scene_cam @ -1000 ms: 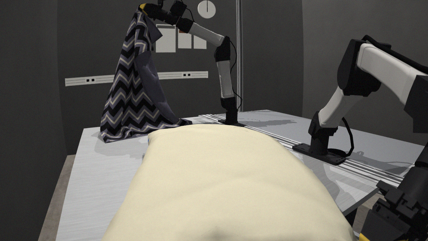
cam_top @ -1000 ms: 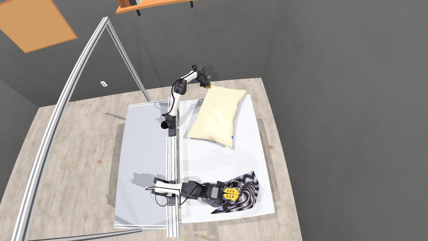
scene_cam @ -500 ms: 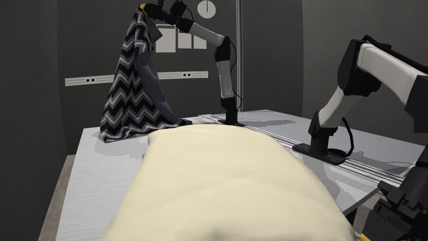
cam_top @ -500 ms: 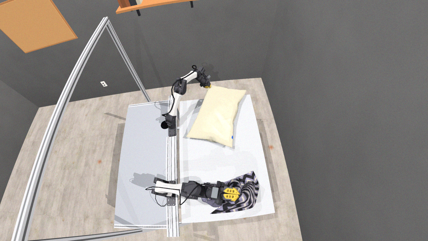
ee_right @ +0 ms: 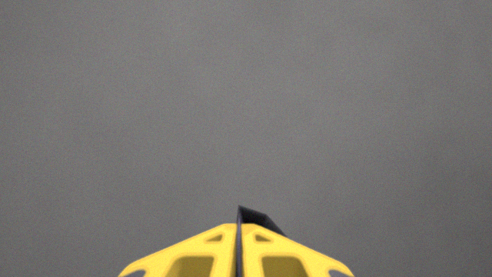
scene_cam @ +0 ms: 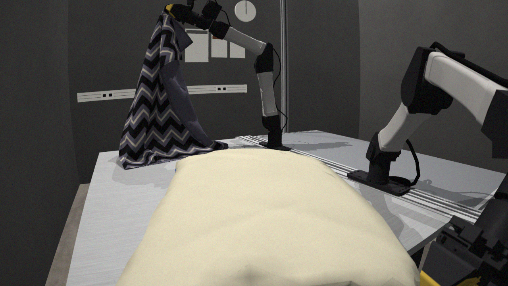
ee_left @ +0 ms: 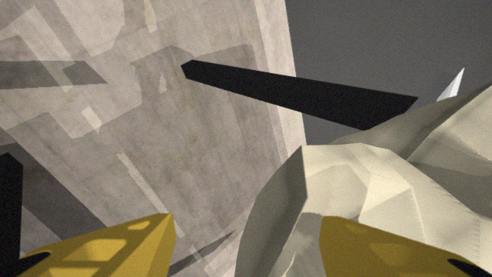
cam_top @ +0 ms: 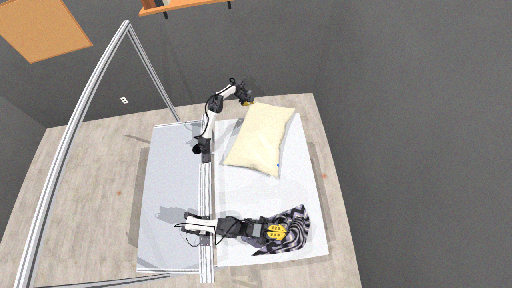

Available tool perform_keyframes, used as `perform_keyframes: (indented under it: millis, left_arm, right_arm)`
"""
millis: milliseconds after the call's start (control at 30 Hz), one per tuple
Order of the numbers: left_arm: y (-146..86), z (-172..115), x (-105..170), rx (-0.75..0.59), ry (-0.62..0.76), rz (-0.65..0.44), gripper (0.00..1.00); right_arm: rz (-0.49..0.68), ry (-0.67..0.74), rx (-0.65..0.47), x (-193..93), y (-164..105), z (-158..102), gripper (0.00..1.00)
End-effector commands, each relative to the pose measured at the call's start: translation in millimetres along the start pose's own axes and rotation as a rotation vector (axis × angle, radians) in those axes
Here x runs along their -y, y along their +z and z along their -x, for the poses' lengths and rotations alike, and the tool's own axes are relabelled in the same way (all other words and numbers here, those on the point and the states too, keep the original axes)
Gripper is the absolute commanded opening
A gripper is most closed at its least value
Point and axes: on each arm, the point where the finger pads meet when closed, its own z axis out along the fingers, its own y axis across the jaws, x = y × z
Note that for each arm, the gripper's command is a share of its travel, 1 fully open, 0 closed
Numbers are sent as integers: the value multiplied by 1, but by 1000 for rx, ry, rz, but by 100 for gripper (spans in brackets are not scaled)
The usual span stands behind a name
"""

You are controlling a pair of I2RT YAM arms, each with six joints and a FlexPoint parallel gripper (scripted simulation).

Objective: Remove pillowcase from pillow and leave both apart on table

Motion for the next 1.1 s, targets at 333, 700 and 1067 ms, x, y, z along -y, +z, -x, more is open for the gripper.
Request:
perform_keyframes:
  millis: [333, 700, 1067]
  left_arm:
    - [-7, 0, 19, 6, 31, -10, 60]
    - [-30, 3, 33, 15, 26, -10, 60]
    - [-31, -1, 37, -25, -1, 3, 60]
  right_arm:
    - [15, -2, 19, -6, 4, 2, 0]
    - [15, -2, 19, -6, 4, 2, 0]
    - [15, -2, 19, -6, 4, 2, 0]
